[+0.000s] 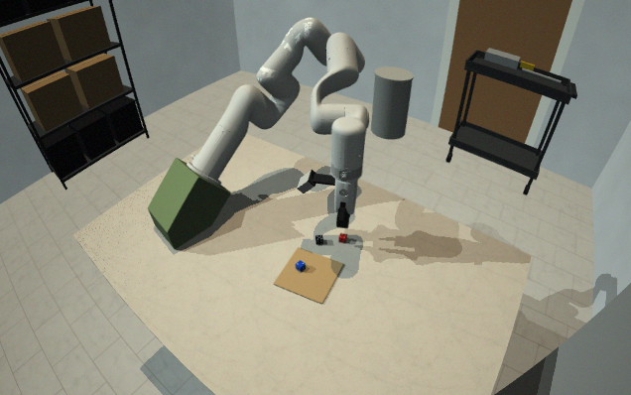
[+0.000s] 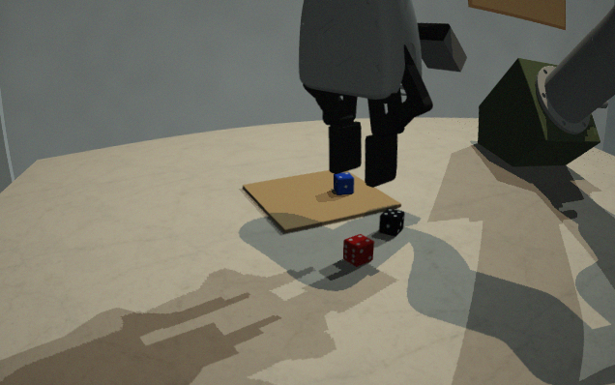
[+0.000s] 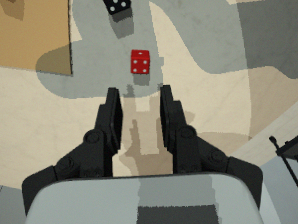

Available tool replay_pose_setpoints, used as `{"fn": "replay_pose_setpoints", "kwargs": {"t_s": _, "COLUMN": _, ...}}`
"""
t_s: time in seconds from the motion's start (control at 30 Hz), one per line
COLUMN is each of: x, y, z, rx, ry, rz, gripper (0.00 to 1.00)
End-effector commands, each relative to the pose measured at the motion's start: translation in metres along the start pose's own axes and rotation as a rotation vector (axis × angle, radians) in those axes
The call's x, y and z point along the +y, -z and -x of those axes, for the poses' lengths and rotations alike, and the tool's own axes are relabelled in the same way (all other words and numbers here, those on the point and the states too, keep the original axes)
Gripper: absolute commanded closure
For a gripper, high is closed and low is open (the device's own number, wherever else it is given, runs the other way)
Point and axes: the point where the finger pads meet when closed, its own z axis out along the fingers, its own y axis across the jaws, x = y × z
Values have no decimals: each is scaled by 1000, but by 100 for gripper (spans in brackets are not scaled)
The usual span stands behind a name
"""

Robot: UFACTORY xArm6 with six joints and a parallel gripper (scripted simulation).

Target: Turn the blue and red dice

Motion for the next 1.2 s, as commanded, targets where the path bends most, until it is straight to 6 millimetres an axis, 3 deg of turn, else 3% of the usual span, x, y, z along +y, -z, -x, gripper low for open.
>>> {"fn": "replay_pose_setpoints", "kwargs": {"t_s": 0.0, "x": 0, "y": 1, "z": 1, "rx": -2, "ry": 1, "rz": -2, "gripper": 64}}
{"fn": "replay_pose_setpoints", "kwargs": {"t_s": 1.17, "x": 0, "y": -3, "z": 1, "rx": -2, "ry": 0, "rz": -2, "gripper": 64}}
